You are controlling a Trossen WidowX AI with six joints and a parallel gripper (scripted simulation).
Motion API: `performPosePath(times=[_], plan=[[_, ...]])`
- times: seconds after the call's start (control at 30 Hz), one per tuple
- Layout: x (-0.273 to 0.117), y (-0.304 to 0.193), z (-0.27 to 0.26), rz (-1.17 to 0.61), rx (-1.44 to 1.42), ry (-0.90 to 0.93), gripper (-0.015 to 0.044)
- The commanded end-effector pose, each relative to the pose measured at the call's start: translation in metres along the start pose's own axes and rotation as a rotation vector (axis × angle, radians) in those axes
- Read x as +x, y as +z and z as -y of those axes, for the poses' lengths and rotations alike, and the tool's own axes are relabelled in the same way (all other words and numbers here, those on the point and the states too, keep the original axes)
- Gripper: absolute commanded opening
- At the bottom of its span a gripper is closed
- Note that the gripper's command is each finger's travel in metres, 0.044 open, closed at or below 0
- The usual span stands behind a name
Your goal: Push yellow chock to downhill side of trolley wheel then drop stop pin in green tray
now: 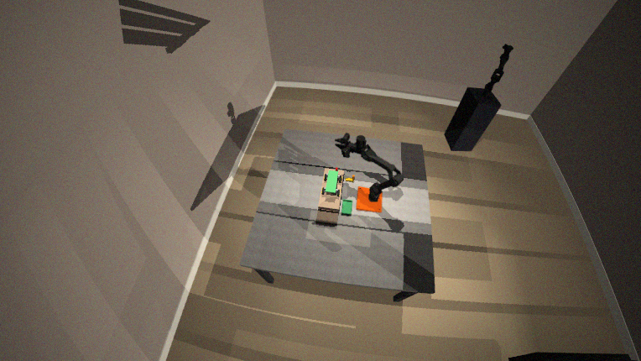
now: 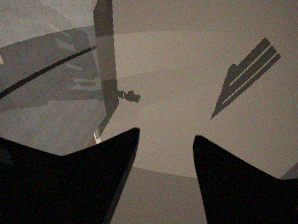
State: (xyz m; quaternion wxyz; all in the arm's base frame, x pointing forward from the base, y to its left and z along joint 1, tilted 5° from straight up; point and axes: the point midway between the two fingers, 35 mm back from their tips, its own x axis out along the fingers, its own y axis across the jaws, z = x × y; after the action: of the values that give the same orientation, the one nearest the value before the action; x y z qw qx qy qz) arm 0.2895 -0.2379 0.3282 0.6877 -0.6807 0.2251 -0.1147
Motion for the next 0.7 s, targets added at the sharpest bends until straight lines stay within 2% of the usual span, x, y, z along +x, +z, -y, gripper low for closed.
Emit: performPosePath(times=[0.0, 0.33, 0.67], plan=[[0.005, -0.006, -0.021, -0.035, 0.222, 0.100, 0.0190], [0.005, -0.013, -0.080, -0.206, 0.786, 0.344, 0.0190], [-0.011, -0.016, -0.134, -0.512, 1.301, 0.525, 0.0190]])
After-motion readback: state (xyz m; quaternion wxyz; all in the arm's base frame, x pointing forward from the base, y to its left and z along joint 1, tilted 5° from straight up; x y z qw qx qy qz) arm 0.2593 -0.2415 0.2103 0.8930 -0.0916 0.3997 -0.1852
